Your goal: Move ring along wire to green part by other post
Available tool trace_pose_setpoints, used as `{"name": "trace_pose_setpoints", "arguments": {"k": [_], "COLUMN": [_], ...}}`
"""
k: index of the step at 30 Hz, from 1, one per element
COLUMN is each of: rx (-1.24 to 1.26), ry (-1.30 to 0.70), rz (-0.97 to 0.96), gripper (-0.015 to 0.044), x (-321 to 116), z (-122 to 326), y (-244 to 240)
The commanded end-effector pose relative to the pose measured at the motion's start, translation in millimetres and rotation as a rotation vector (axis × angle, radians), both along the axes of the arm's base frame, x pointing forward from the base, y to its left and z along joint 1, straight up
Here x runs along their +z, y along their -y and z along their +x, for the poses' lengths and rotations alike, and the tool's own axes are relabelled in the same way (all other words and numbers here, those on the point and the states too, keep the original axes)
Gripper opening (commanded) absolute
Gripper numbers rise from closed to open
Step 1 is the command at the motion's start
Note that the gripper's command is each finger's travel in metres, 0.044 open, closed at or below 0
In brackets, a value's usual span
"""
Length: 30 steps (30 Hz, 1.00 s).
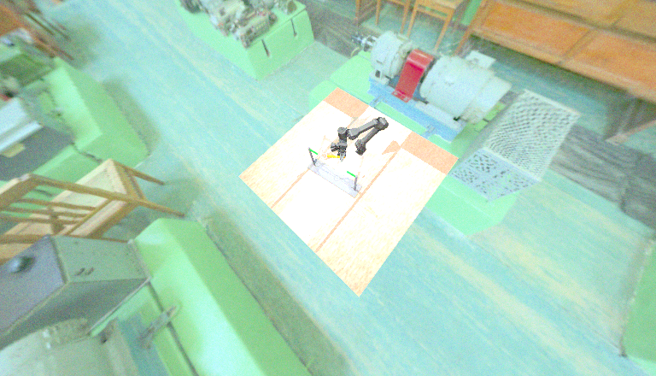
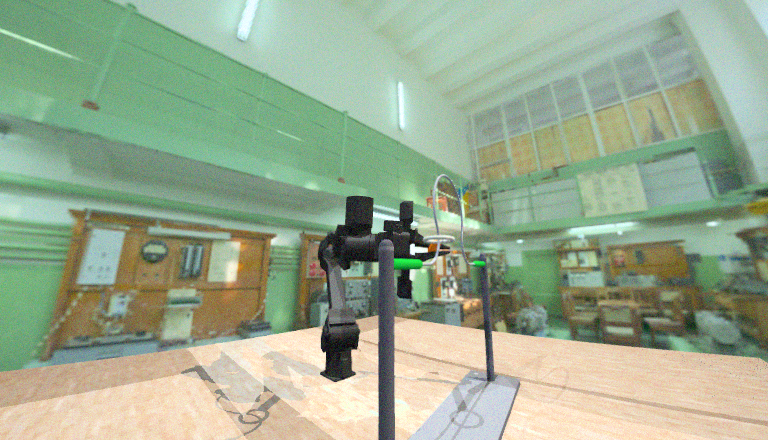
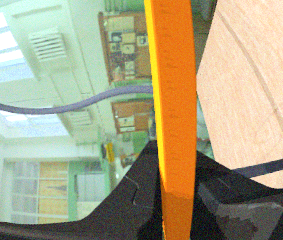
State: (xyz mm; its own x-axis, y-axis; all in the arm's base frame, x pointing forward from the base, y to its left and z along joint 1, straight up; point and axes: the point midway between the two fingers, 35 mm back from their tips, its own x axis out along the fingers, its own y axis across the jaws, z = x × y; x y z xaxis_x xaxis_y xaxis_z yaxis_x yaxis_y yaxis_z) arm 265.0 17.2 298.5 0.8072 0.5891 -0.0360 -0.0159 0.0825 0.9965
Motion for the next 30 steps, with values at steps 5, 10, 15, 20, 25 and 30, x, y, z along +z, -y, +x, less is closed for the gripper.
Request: {"name": "trace_pose_setpoints", "arguments": {"k": [5,10,15,20,25,30], "rx": [0.008,0.009,0.011,0.012,0.012,0.012], "ry": [-0.020,-0.032,-0.042,-0.048,-0.049,-0.047], "rz": [0.157,0.241,0.309,0.340,0.335,0.311], "gripper": [-0.0150,-0.0150,-0.0150,-0.0150,-0.0150,-0.0150], "x": [25.0,38.7,51.3,59.7,63.9,65.3], "z": [-1.3,-1.3,-1.2,-0.9,-0.8,-0.7], "y": [-0.9,1.0,4.1,7.0,8.7,9.4]}}
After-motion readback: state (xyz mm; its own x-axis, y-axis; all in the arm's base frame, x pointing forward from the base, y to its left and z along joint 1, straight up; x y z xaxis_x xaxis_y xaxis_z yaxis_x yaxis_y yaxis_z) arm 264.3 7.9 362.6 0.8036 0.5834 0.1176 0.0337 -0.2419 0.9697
